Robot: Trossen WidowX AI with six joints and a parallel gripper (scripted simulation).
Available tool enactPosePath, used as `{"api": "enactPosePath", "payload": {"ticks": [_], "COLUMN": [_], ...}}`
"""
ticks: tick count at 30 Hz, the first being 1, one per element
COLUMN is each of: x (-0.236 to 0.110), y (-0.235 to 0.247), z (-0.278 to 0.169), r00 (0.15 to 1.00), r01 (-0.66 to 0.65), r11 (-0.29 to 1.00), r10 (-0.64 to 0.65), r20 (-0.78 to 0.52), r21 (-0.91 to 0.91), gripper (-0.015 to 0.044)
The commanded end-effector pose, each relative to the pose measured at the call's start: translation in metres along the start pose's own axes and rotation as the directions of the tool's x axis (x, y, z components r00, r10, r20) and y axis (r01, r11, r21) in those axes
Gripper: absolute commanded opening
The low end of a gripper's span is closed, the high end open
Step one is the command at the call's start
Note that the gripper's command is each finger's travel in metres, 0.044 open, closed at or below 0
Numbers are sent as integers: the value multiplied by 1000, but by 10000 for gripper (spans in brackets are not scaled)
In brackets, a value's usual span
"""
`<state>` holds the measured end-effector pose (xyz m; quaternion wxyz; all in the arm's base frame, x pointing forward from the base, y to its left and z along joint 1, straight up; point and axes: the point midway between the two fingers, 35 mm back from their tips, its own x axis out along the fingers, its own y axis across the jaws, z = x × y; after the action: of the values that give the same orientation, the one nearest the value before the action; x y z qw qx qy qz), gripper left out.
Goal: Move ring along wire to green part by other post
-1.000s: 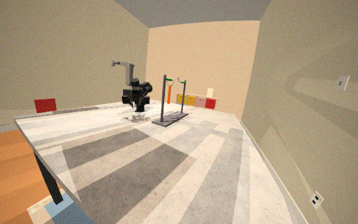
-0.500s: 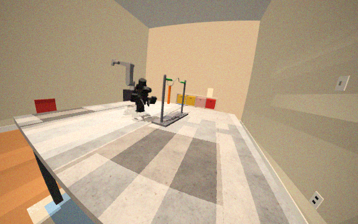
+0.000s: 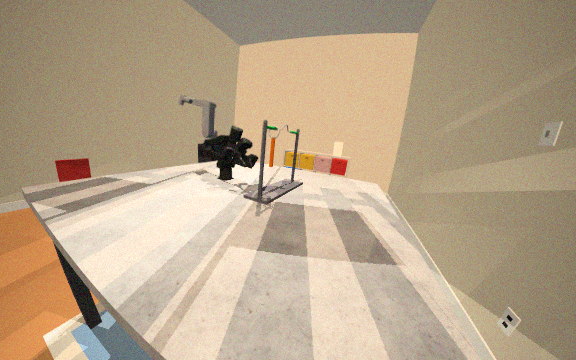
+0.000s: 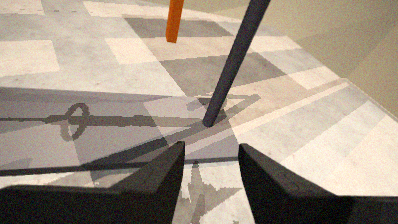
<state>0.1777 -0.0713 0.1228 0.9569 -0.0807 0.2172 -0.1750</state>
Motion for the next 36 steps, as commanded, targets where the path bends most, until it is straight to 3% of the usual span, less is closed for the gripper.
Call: {"api": "enactPosePath", "payload": {"ticks": [1, 7, 25, 36], "x": [-3, 1, 27, 31], "y": [10, 13, 7, 8], "z": [4, 10, 55, 59], "r00": [999, 997, 922, 918], "r01": [-31, -55, -305, -314], "r11": [999, 998, 947, 944], "r10": [32, 57, 268, 275], "r20": [32, 59, 278, 287], "r21": [-41, -25, 100, 100], "gripper": [160, 160, 160, 160]}}
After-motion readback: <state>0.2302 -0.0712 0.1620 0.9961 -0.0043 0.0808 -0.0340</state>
